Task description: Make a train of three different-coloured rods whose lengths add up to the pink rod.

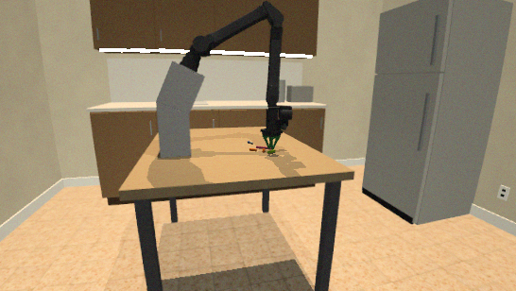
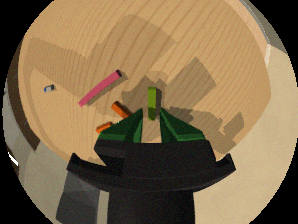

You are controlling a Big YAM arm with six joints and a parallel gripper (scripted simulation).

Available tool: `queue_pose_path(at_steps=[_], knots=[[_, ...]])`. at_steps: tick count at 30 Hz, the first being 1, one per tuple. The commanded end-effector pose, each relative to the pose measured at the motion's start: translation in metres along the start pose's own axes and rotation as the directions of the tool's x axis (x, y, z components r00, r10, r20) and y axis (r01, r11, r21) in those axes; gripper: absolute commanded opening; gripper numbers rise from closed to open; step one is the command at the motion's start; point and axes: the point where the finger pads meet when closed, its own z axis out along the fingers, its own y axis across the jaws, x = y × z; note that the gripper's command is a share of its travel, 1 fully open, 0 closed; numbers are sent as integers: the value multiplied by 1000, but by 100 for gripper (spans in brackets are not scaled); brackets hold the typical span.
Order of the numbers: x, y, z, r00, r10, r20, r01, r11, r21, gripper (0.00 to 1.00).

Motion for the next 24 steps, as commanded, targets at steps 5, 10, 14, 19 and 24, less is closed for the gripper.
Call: queue_pose_path(at_steps=[5,10,14,19,24], knots=[[-2,-1,1,1000,-3,10,3,1000,7,23],[-2,-1,1,1000,-3,10,3,1000,7,23],[-2,-1,1,1000,-3,10,3,1000,7,23],[-2,-1,1,1000,-3,10,3,1000,7,23],[0,-2,1,1000,-2,9,2,1000,8,23]])
